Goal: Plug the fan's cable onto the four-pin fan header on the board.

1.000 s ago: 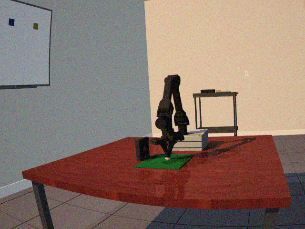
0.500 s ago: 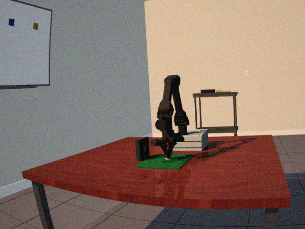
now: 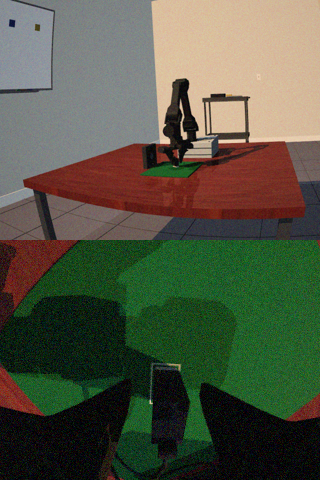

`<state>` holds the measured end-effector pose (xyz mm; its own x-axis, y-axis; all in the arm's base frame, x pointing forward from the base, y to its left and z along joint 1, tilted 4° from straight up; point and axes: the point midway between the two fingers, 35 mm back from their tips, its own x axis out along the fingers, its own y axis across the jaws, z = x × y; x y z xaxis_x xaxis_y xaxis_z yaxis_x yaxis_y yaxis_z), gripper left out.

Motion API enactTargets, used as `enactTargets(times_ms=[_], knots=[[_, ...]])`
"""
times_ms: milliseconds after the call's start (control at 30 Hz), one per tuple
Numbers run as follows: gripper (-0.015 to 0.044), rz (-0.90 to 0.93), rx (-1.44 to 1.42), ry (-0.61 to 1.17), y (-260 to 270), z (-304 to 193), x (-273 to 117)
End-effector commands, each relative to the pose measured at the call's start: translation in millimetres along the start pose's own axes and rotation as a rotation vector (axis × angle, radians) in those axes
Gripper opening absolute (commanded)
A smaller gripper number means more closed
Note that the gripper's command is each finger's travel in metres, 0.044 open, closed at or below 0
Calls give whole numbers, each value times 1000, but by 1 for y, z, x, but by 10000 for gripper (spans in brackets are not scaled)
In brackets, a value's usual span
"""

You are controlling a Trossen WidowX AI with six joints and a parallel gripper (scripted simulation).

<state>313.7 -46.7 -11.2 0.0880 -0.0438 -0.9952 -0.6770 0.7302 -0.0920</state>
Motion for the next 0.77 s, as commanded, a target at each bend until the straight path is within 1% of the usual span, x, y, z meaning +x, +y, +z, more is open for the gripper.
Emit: enactTargets(times_ms=[0,67,100,300,367,633,733], knots=[[260,0,-1,-1,-1,1,-12],[260,1,-4,-1,-1,1,-43],[260,2,-5,-1,-1,0,-52],[260,2,-6,-1,-1,2,-55],[260,2,-5,-2,-6,17,-57],[260,1,-5,-12,-16,112,-59],[260,1,-5,-13,-16,120,-58]])
